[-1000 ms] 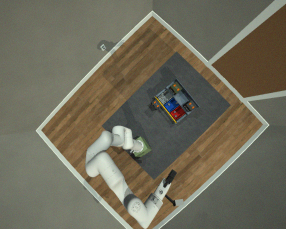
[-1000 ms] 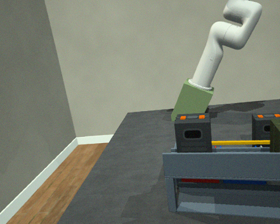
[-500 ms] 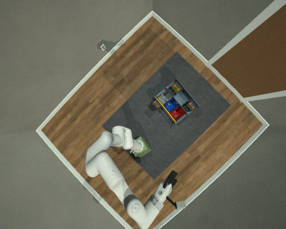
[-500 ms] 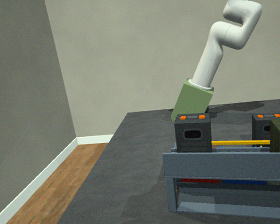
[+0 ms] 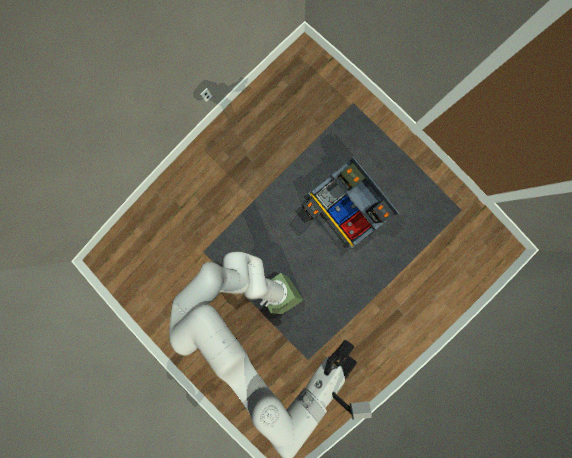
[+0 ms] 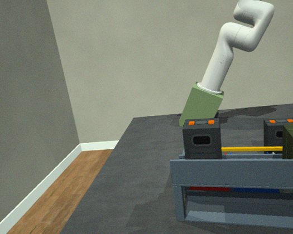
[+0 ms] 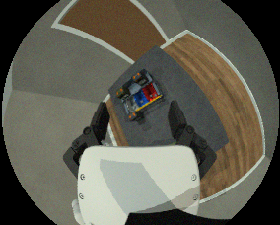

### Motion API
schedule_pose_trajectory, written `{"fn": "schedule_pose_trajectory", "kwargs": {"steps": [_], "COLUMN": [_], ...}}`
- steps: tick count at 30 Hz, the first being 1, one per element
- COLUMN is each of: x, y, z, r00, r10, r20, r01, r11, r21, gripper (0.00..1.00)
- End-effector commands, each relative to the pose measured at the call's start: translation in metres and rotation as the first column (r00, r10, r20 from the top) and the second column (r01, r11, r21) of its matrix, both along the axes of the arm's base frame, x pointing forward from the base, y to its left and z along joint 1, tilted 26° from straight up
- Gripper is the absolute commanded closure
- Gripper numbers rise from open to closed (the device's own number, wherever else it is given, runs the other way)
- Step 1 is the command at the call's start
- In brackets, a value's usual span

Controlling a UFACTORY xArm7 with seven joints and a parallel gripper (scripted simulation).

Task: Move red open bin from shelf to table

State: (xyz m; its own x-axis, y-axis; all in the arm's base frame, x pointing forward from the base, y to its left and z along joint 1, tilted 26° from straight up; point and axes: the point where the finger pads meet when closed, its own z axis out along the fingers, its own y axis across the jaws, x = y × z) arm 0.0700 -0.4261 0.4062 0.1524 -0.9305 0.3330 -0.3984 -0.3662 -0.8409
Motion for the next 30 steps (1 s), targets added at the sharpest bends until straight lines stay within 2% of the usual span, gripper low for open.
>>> {"fn": "schedule_pose_trajectory", "kwargs": {"steps": [1, 30], "x": [-0.0010, -0.0017], "y": [0.0025, 0.0059], "z": [-0.0033, -0.0082], "r00": [1.000, 1.000], "r10": [0.002, 0.002], "r20": [0.003, 0.002], "r01": [-0.002, -0.002], "r11": [1.000, 1.000], "r21": [-0.017, -0.017], "gripper": [0.00, 0.00]}}
